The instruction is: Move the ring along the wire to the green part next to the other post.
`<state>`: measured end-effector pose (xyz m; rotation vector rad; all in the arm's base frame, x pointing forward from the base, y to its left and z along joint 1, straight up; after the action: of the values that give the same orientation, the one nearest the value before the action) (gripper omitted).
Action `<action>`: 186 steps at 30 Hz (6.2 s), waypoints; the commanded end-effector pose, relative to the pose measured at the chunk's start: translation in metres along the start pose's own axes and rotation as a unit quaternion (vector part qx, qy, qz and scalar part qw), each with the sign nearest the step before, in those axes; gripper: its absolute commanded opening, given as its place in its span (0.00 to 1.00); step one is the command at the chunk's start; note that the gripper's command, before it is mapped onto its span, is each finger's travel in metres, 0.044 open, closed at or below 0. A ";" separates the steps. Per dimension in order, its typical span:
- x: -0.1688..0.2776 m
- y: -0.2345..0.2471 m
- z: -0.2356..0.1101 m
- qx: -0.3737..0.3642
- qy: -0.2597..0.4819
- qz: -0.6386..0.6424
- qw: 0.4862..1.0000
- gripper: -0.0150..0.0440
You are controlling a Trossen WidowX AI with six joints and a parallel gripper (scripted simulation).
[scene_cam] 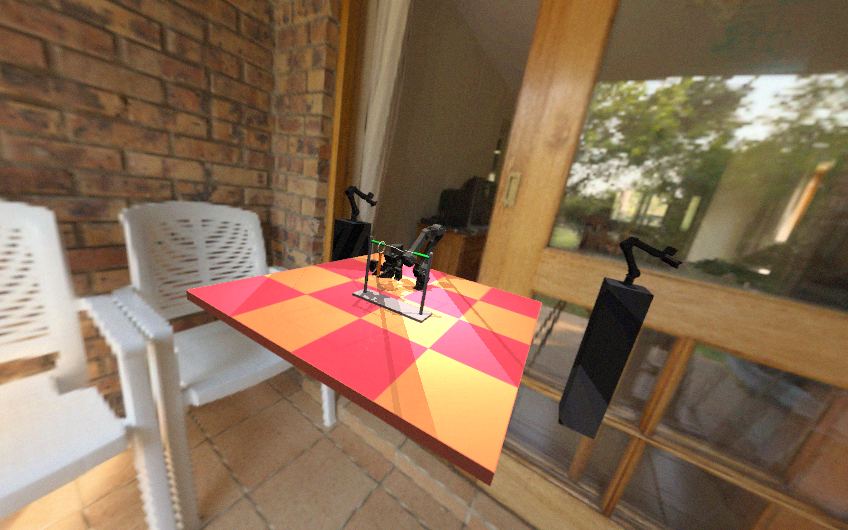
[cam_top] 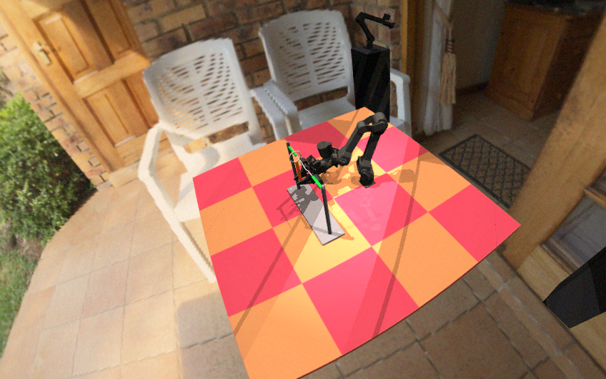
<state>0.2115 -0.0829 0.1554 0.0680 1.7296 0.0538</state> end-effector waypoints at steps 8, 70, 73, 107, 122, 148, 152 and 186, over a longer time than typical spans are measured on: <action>0.000 0.000 0.000 0.000 0.000 0.000 1.000 0.44; -0.017 0.016 -0.003 -0.002 0.001 -0.003 1.000 0.00; -0.017 0.019 -0.003 -0.003 0.001 -0.002 1.000 0.00; -0.015 0.053 -0.002 -0.002 0.003 0.000 1.000 0.00; -0.014 0.064 -0.002 0.008 0.003 -0.020 1.000 0.00; -0.012 0.076 -0.001 0.014 0.006 -0.077 0.997 0.00; -0.011 0.080 -0.001 0.009 0.007 -0.068 0.998 0.00; -0.008 0.140 -0.002 -0.067 0.013 0.092 0.993 0.00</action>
<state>0.2128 0.0529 0.1722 0.1245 1.7391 0.3010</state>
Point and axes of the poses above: the point midway between the two fingers, 35 mm back from their tips, its own z axis out along the fingers, its own y axis across the jaws, x = y × z, the point moved 10 cm from there along -z, back along the fingers, and after that the axes turned 5 degrees about z, right-handed, at the moved point
